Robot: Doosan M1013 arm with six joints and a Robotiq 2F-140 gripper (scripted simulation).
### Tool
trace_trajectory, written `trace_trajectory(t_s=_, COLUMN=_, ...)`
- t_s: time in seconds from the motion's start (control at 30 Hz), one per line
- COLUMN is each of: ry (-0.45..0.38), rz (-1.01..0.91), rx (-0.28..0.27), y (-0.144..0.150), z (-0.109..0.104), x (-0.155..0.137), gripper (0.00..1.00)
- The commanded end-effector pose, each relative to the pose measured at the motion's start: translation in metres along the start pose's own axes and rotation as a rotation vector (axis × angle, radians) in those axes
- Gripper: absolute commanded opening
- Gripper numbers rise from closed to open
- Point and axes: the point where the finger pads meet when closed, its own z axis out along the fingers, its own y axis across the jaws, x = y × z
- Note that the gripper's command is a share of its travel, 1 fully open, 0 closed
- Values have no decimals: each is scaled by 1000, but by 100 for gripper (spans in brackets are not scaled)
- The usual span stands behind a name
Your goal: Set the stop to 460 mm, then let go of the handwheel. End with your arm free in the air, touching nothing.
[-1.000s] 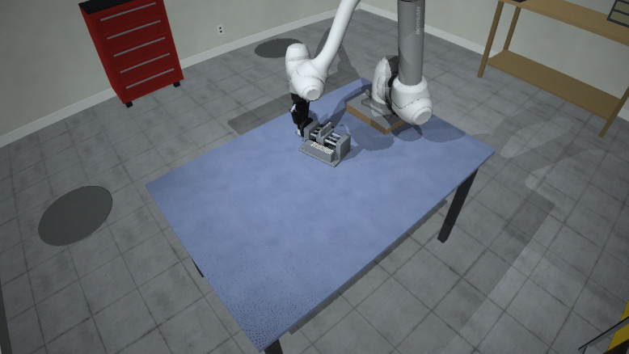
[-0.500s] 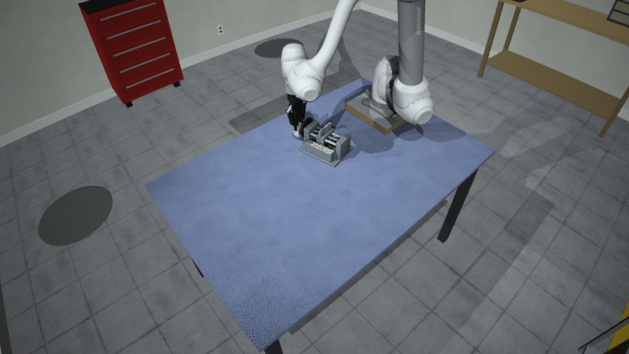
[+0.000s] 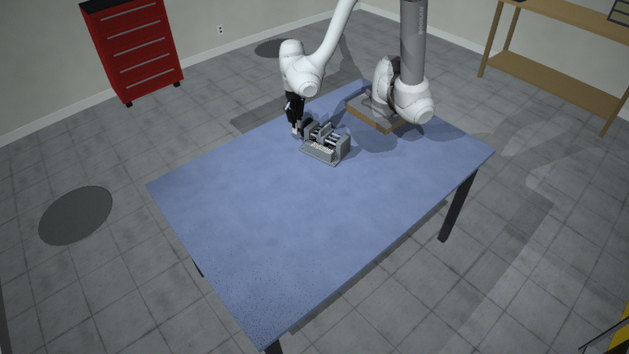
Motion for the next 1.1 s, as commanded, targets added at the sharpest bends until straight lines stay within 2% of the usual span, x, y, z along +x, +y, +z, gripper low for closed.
trace_trajectory(t_s=0.0, ry=0, rz=0, rx=0, y=0, z=-4, x=0, gripper=4)
trace_trajectory(t_s=1.07, ry=0, rz=0, rx=0, y=5, z=-23, x=0, gripper=4)
